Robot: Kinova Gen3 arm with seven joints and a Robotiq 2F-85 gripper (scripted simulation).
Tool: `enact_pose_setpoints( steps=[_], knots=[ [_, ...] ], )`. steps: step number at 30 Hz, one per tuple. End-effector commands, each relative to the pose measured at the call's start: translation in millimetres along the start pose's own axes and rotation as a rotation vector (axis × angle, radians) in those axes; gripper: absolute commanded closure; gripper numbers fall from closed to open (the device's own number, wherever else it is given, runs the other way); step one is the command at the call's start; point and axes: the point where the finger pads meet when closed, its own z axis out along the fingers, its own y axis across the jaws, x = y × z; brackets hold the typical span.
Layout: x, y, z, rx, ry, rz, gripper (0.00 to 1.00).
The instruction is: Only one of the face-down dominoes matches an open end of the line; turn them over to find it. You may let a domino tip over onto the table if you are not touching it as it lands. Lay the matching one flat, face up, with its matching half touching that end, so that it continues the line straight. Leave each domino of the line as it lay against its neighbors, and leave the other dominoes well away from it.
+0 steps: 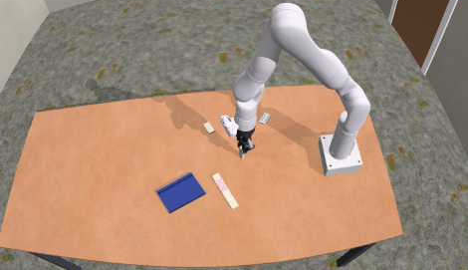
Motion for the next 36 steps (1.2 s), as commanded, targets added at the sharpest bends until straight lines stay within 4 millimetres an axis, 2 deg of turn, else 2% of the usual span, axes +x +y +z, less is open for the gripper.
enact_pose_setpoints(
  steps=[1, 36],
  knots=[
    [-0.2, 0.1, -0.4, -0.001, 0.009, 0.000, 0.65],
    [-4.9, 0.1, -0.6, -0.001, 0.080, 0.000, 0.65]
  ],
)
